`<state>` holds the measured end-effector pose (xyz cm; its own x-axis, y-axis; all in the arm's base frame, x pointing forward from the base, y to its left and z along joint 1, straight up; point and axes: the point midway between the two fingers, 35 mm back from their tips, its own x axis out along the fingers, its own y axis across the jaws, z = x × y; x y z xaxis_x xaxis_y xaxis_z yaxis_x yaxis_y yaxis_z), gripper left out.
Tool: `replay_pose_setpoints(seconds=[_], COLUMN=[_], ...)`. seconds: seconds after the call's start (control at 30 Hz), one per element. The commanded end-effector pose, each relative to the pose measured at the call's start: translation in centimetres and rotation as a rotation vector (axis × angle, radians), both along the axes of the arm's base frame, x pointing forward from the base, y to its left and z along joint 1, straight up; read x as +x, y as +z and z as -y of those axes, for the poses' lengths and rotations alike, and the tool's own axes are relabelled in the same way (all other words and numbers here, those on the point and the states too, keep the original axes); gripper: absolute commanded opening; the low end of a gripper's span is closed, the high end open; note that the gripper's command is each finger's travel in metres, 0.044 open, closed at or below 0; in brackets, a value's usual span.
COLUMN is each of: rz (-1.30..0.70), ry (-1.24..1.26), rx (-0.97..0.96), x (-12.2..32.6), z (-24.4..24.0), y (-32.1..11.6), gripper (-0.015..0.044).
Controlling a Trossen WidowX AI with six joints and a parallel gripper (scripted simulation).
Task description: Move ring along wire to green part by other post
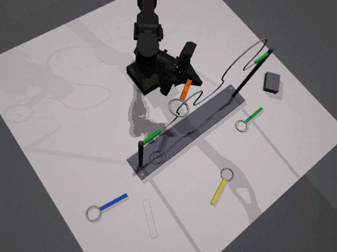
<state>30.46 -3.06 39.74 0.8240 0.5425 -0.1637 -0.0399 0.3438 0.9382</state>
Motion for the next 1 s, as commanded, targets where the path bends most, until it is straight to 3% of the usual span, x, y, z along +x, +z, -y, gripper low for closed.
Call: replay_pose_setpoints(seconds=[0.0,0.97], rz=[0.0,0.055], ry=[-0.003,-0.028], rx=[-0.069,-0.745], x=[0.2,0.5], z=[0.3,3.2], y=[-0.6,-3.8], gripper=[-0.015,-0.015])
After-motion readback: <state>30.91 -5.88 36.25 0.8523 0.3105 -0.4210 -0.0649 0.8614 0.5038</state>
